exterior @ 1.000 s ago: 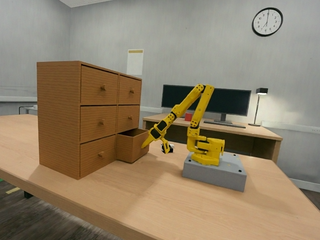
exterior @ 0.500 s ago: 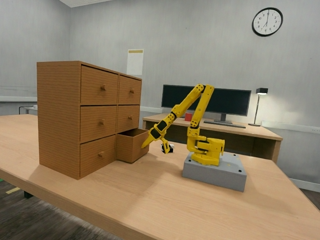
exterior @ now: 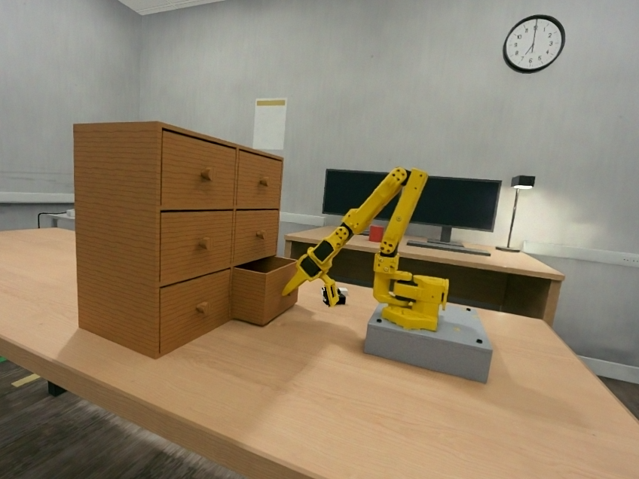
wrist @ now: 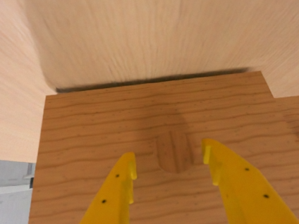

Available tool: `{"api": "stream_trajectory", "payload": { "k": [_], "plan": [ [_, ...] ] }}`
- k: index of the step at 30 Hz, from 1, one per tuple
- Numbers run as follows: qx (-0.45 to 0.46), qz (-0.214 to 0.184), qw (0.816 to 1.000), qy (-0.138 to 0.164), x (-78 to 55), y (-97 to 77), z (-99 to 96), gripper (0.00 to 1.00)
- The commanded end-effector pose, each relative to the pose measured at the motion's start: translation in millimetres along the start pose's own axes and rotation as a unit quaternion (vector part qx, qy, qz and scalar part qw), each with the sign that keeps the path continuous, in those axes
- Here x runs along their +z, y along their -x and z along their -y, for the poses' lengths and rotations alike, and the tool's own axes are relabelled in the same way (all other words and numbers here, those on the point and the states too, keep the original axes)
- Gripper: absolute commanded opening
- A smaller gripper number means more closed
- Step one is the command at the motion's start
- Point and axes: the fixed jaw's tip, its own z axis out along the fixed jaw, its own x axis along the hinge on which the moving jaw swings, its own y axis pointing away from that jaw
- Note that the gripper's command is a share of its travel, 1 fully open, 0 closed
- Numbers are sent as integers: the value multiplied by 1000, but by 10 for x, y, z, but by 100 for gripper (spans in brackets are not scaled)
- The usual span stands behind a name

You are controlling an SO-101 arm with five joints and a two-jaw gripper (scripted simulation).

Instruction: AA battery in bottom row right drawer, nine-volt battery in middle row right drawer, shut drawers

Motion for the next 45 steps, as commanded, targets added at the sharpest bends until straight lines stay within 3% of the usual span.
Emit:
{"api": "stream_trajectory", "payload": {
  "k": [1,45],
  "plan": [
    [-3,1,1000,-3,6,10,21,21],
    [-5,1,1000,-4,5,58,29,21]
  ]
}}
